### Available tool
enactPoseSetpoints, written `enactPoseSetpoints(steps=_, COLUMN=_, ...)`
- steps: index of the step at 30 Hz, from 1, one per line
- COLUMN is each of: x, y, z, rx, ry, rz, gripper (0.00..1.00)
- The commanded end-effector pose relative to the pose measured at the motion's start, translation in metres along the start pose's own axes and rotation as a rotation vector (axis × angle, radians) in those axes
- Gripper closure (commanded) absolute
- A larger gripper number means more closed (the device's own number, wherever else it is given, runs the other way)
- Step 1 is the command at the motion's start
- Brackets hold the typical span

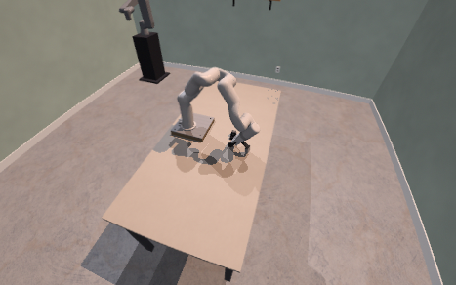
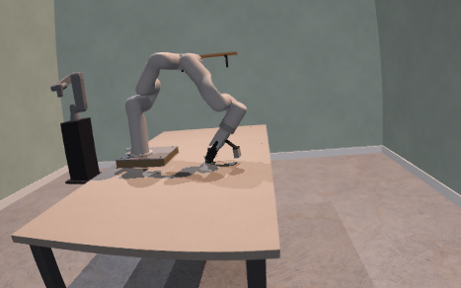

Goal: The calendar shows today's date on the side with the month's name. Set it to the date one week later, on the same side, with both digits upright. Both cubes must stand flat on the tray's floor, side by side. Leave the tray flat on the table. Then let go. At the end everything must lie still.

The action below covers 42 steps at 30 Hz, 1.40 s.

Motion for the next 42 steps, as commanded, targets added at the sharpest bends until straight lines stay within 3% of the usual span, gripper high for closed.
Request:
enactPoseSetpoints(steps=1, x=0.000, y=0.002, z=0.000, rx=0.003, ry=0.000, rz=0.000, gripper=0.73)
enactPoseSetpoints(steps=27, x=0.001, y=0.003, z=0.001, rx=0.004, ry=-0.001, rz=-0.001, gripper=0.73)
enactPoseSetpoints(steps=42, x=0.000, y=0.041, z=0.028, rx=0.004, ry=-0.003, rz=-0.002, gripper=0.73)
Point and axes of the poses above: the point where the finger pads meet when closed, its own y axis back along the fingers, its own x axis across the jaws, z = x × y, the point moved 9 cm from there along y, back along the fingers, and after that the axes turned 4 degrees about y, right-handed, at the moved point
